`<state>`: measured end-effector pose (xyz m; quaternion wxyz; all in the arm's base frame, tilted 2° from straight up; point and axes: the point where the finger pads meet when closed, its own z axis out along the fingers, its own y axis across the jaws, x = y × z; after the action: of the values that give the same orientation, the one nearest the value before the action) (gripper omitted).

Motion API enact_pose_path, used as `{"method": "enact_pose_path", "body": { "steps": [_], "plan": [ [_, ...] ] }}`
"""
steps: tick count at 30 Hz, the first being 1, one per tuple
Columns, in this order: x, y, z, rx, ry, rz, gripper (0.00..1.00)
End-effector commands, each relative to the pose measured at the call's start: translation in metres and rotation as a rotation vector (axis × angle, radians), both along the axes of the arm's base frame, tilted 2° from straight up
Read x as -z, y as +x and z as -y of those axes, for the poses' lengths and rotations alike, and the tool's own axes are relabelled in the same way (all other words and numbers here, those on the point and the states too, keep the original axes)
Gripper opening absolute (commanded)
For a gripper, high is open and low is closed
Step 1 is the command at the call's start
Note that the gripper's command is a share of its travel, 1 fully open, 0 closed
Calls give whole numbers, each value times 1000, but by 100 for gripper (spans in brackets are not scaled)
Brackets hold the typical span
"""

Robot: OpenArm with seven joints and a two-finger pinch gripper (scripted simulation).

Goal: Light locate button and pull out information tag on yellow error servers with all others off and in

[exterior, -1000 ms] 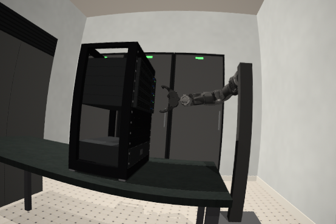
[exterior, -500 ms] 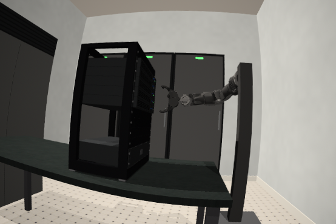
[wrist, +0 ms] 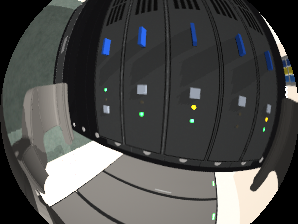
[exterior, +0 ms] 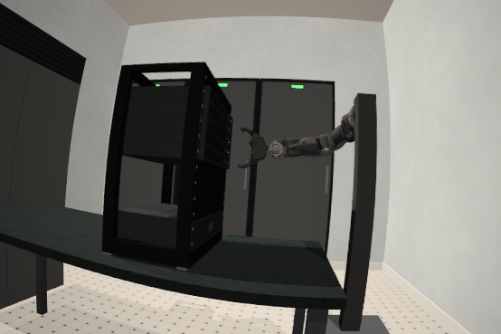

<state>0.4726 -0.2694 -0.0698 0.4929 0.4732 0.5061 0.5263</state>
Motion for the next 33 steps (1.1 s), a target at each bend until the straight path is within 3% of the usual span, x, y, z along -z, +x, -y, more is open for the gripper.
{"method": "enact_pose_path", "body": {
  "steps": [1,18,22,26,33],
  "plan": [
    [1,0,0,2,0,-6,100],
    [1,0,0,1,1,-6,100],
    [-7,-1,2,6,-1,-6,100],
    [-34,-2,0,3,0,-6,100],
    [-37,-3,0,1,0,-6,100]
  ]
}}
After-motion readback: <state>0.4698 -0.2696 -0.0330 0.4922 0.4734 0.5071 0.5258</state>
